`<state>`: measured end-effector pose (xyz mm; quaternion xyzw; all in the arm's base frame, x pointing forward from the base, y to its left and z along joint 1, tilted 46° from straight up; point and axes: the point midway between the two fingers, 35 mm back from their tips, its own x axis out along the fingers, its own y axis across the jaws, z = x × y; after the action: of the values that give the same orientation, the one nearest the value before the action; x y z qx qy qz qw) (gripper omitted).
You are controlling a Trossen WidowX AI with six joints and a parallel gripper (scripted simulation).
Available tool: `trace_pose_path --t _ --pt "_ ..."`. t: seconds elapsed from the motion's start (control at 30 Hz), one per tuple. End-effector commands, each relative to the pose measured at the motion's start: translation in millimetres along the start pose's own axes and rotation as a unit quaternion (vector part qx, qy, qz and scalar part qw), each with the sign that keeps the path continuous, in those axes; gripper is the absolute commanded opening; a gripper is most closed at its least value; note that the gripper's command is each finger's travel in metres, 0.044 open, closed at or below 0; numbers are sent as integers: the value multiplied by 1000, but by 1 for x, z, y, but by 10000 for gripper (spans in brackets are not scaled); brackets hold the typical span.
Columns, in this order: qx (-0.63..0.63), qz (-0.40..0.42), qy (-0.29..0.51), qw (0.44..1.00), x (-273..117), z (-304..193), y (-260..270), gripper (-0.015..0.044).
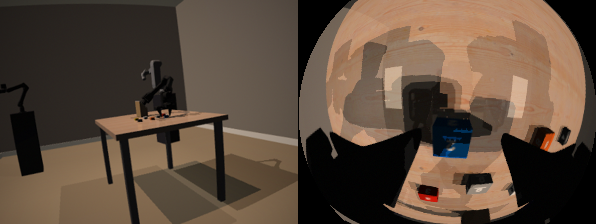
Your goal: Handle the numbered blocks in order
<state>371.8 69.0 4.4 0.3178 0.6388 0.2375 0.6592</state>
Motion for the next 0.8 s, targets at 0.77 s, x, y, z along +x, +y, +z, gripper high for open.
trace_pose_path --t 0.77 --pt "3 2 1 1000 2 -1 0 120"
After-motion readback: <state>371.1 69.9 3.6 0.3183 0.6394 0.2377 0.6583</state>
